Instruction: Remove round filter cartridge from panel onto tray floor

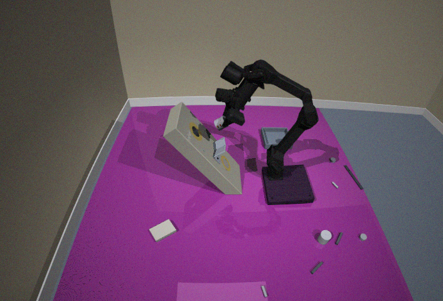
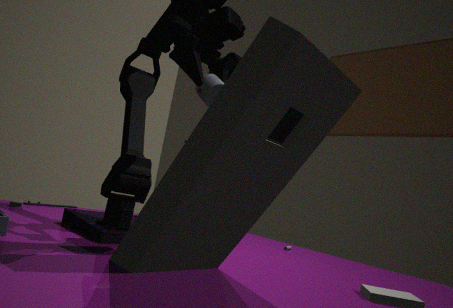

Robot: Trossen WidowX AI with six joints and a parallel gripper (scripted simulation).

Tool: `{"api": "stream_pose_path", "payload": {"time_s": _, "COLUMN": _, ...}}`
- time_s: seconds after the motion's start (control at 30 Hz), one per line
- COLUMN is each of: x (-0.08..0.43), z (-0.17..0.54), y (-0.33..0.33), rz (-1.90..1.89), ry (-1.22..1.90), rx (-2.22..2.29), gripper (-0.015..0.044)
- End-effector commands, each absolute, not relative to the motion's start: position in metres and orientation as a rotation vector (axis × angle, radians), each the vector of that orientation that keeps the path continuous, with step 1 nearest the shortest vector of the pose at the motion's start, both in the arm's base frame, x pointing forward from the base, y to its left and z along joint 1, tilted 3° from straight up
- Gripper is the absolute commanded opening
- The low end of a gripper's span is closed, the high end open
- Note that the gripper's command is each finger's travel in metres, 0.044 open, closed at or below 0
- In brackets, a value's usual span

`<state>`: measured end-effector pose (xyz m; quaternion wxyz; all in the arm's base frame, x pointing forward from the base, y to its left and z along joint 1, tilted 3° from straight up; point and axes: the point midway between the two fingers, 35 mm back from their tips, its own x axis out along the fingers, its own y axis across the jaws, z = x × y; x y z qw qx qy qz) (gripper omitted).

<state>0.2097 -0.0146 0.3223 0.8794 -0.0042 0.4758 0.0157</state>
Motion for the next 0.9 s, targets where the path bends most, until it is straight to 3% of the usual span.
{"api": "stream_pose_path", "payload": {"time_s": 0.0, "x": 0.213, "z": 0.324, "y": -0.024, "rz": 0.035, "ry": 0.988, "rx": -0.011, "gripper": 0.0000}}
{"api": "stream_pose_path", "payload": {"time_s": 0.87, "x": 0.212, "z": 0.313, "y": -0.087, "rz": -0.031, "ry": 0.992, "rx": 0.027, "gripper": 0.0000}}
